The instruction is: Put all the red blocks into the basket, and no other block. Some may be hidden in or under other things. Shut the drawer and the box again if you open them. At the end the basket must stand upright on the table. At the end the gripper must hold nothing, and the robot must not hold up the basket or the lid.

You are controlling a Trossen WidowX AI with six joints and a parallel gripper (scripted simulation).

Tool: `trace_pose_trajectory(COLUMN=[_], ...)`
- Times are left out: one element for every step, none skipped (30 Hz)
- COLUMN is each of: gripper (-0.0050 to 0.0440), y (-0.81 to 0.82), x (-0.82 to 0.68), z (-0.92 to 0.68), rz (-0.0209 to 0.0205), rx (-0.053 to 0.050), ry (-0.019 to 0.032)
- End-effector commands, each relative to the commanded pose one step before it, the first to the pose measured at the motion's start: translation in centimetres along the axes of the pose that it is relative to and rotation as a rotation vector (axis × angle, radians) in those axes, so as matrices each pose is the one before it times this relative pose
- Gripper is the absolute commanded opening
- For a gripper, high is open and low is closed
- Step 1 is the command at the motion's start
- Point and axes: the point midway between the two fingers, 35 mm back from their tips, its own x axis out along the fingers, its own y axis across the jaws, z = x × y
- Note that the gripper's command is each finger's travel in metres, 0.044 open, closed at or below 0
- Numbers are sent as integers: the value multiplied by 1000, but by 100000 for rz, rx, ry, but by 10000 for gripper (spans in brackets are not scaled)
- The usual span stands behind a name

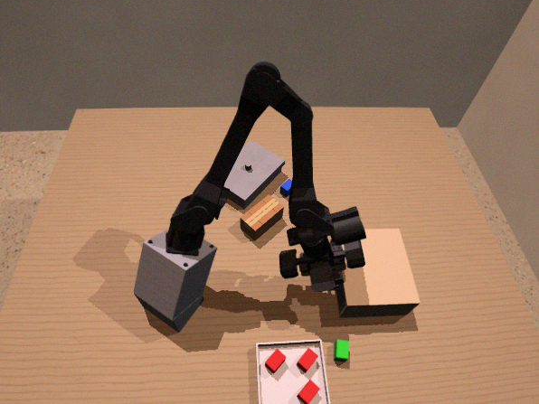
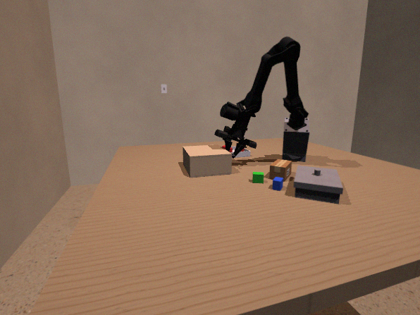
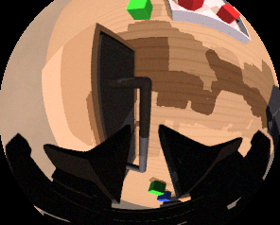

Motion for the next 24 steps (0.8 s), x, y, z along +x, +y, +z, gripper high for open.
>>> trace_pose_trajectory(gripper=[148, 148, 148, 148, 148, 148, 148, 148, 148, 148, 148, 148, 148, 148, 148, 148, 148, 148, 148, 148, 148, 148, 148, 148], y=[193, 0, 0, 0, 0, 0, 0, 0, 0, 0, 0, 0, 0, 0, 0, 0, 0, 0, 0, 0, 0, 0, 0, 0], x=[-706, -267, -267, -267, -267, -267, -267, -267, -267, -267, -267, -267, -267, -267, -267, 0, 0, -267, -267, -267, -267, -267, -267, -267], z=[-106, 0, 0, 0, 0, 0, 0, 0, 0, 0, 0, 0, 0, 0, 0, 0, 0, 0, 0, 0, 0, 0, 0, 0], rz=[843, 0, 0, 0, 0, 0, 0, 0, 0, 0, 0, 0, 0, 0, 0, 0, 0, 0, 0, 0, 0, 0, 0, 0], rx=[-563, 0, 0, 0, 0, 0, 0, 0, 0, 0, 0, 0, 0, 0, 0, 0, 0, 0, 0, 0, 0, 0, 0, 0], ry=[212, 0, 0, 0, 0, 0, 0, 0, 0, 0, 0, 0, 0, 0, 0, 0, 0, 0, 0, 0, 0, 0, 0, 0])
